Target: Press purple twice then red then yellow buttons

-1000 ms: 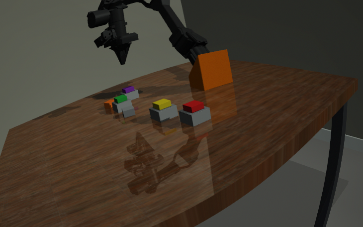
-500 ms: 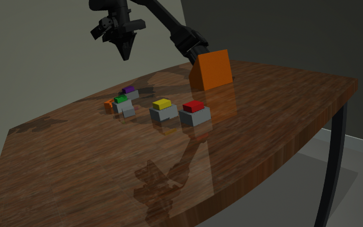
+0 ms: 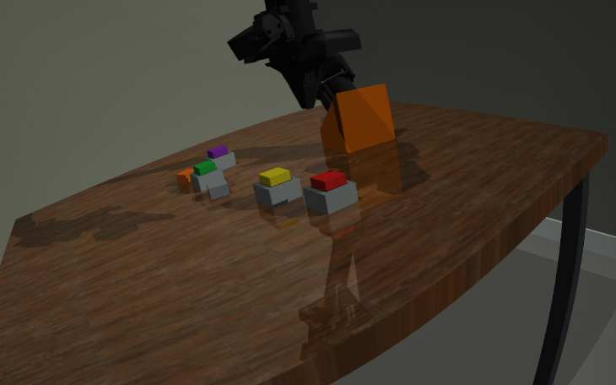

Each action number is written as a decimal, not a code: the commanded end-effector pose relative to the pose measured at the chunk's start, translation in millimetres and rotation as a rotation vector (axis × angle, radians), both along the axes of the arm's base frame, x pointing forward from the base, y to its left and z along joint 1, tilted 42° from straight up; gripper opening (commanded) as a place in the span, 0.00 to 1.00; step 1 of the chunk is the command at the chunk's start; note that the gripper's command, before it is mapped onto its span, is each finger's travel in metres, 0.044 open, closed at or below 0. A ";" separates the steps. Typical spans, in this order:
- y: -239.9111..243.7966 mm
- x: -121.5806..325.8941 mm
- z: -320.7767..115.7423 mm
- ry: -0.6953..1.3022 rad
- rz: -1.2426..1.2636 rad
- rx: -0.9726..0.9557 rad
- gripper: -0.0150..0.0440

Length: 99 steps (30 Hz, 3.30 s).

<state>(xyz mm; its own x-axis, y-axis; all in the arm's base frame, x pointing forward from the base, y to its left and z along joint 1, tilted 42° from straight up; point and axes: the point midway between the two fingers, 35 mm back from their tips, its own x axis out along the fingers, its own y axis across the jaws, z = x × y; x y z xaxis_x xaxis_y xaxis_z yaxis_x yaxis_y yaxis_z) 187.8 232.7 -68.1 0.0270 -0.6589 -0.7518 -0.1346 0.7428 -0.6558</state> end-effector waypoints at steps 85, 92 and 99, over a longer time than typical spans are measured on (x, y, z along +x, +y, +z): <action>-53.4 33.8 44.6 -0.015 -0.017 0.003 0.29; -61.0 35.4 37.3 -0.015 -0.018 0.003 0.29; -95.6 36.1 -0.8 -0.016 -0.018 0.001 0.29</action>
<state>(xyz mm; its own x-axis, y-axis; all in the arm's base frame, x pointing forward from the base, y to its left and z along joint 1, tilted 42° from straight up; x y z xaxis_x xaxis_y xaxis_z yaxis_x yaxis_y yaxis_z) 223.7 147.3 -59.0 0.0197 -0.6593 -0.7516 -0.1074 0.7460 -0.6572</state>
